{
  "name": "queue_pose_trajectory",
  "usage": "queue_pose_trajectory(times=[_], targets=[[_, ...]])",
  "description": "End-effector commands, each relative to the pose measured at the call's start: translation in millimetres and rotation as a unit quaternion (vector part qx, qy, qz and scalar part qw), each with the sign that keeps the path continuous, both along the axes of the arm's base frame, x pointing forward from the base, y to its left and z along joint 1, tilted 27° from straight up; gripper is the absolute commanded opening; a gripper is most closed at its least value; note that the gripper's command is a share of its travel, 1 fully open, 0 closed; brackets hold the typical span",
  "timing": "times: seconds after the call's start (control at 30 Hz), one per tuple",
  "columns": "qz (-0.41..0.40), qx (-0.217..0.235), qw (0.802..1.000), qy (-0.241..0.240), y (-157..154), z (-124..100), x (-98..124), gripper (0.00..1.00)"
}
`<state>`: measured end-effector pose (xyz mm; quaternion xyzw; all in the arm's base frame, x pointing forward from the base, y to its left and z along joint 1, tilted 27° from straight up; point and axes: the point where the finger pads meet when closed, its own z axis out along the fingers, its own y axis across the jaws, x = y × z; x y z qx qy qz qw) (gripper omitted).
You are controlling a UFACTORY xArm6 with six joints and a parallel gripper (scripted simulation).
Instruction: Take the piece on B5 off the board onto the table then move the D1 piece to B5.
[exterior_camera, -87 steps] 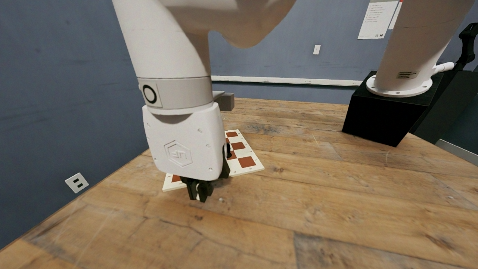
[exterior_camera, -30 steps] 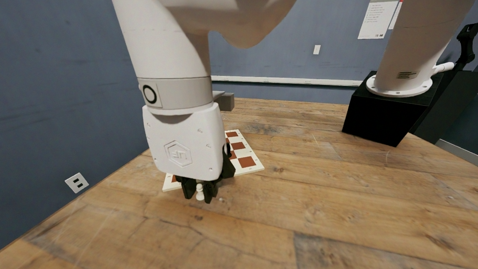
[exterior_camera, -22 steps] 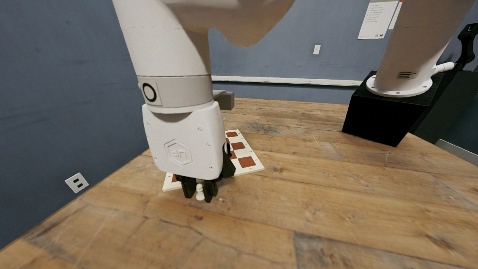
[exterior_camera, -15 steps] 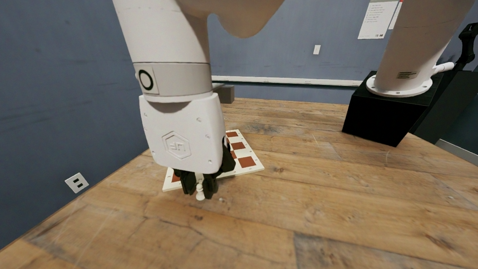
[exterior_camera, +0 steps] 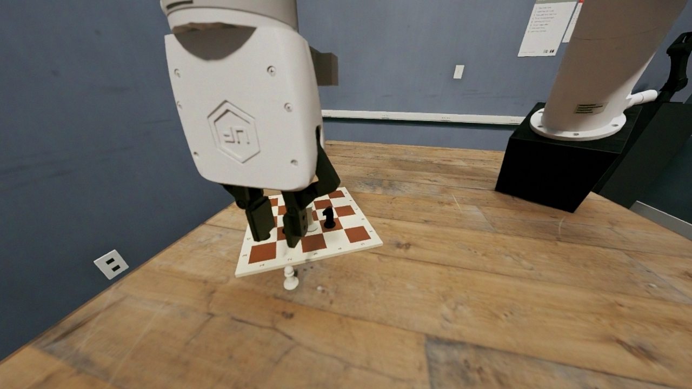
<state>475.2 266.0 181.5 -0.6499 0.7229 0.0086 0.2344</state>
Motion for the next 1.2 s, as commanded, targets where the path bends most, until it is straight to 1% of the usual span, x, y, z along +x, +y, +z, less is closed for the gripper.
queue_pose_trajectory(times=[0.0, 0.13, 0.17, 0.83, 0.87, 0.93, 1.0, 1.07, 1.13, 1.17], targets=[[0.0, 0.0, 1.0, -0.001, -3.9, 13.1, -4.2, 0.35], [0.0, 0.0, 1.0, -0.001, -4.5, 14.7, -4.8, 0.35], [0.0, 0.0, 1.0, -0.001, -4.5, 14.7, -4.8, 1.0], [-0.003, 0.001, 1.0, 0.0, -5.3, 14.7, -3.9, 1.0], [-0.019, 0.007, 1.0, 0.006, -9.9, 14.7, 1.1, 1.0], [-0.097, 0.034, 0.994, 0.034, -33.3, 14.3, 25.2, 1.0], [-0.097, 0.034, 0.994, 0.034, -33.3, 14.3, 25.2, 1.0], [-0.182, 0.066, 0.979, 0.063, -64.2, 13.6, 53.0, 1.0], [-0.192, 0.07, 0.977, 0.067, -64.2, 13.6, 53.0, 1.0], [-0.223, 0.082, 0.968, 0.078, -75.2, 13.4, 61.9, 1.0]])
